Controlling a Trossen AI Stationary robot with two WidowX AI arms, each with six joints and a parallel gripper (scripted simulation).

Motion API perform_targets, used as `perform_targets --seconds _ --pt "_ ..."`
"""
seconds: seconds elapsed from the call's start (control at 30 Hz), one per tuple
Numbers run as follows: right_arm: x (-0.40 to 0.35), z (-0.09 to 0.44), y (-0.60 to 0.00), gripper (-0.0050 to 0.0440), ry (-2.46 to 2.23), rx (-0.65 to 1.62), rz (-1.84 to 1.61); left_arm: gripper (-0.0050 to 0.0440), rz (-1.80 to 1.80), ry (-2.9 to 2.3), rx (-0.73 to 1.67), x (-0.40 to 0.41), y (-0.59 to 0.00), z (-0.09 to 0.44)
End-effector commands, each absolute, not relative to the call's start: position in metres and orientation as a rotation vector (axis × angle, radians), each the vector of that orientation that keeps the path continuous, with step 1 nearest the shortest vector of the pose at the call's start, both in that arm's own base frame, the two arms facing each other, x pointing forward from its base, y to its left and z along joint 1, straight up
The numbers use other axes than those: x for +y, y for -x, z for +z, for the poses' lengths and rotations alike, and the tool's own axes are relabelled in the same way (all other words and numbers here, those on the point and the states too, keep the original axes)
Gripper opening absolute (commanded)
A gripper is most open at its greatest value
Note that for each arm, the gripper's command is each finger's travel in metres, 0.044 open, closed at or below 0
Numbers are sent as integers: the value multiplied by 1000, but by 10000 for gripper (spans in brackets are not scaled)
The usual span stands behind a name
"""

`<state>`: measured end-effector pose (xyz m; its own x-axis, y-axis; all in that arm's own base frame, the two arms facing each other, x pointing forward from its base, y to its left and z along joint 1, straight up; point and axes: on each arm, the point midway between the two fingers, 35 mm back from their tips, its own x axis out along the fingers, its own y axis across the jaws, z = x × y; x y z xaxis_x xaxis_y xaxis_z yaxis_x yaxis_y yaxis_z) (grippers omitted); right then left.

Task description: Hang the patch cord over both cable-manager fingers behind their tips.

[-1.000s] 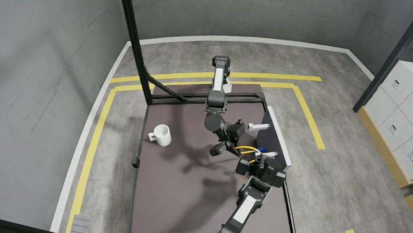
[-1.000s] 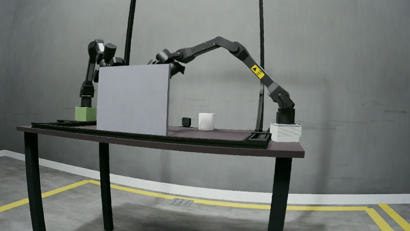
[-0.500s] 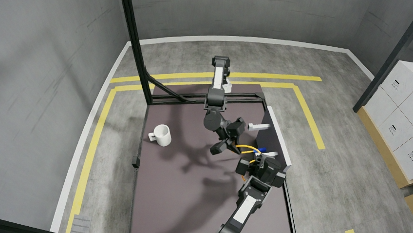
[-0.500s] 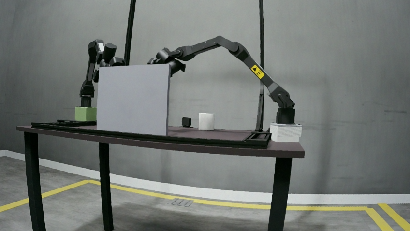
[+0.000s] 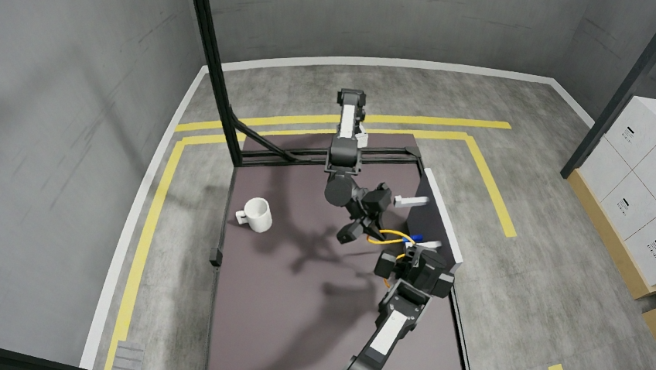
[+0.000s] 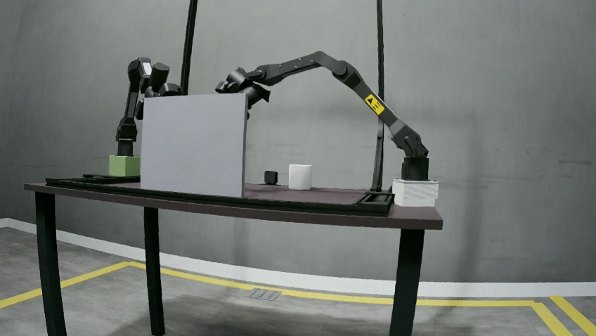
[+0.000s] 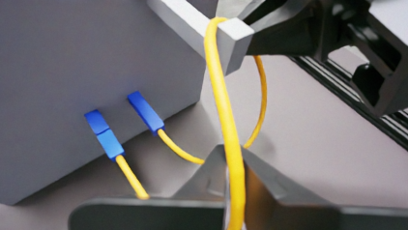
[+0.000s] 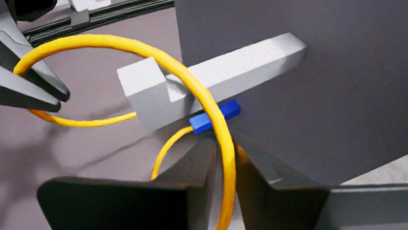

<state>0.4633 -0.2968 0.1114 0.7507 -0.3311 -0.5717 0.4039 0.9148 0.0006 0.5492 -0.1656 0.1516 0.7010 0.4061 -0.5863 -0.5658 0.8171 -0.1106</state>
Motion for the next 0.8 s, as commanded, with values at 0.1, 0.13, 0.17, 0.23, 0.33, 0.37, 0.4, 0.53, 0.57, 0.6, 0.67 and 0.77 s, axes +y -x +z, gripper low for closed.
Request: perform_targets --seconds 0.1,0.13,0.17,0.23,0.33,0.37,0.4,0.53,0.57,0.6,0.67,0.77 --pt "-298 125 -464 40 -115 574 -405 25 572 316 550 -158 -548 173" --pt "-298 125 -464 40 -115 574 -405 25 575 315 551 -157 -548 174" --pt "-298 125 -464 40 -115 574 -405 25 578 315 551 -157 -547 174" --pt "-298 125 -464 40 -115 574 -405 25 584 314 551 -155 -547 176" --pt "-298 125 -464 40 -115 574 -405 25 586 313 551 -155 -546 176" --pt "-298 125 -464 40 -115 574 -405 25 589 313 551 -154 -546 177" --pt "-298 125 -464 40 -115 574 -405 25 592 312 552 -153 -546 177" --pt "-298 125 -464 40 -115 574 -405 25 604 317 543 -148 -544 186" --pt "-298 125 -464 40 -115 574 -405 25 607 318 540 -147 -543 189" --pt "-298 125 -464 40 -115 574 -405 25 609 320 537 -145 -543 191" --pt "-298 125 -464 40 -115 574 -405 25 617 318 536 -143 -542 193" --pt "-298 125 -464 40 -115 574 -405 25 628 315 535 -139 -541 195"
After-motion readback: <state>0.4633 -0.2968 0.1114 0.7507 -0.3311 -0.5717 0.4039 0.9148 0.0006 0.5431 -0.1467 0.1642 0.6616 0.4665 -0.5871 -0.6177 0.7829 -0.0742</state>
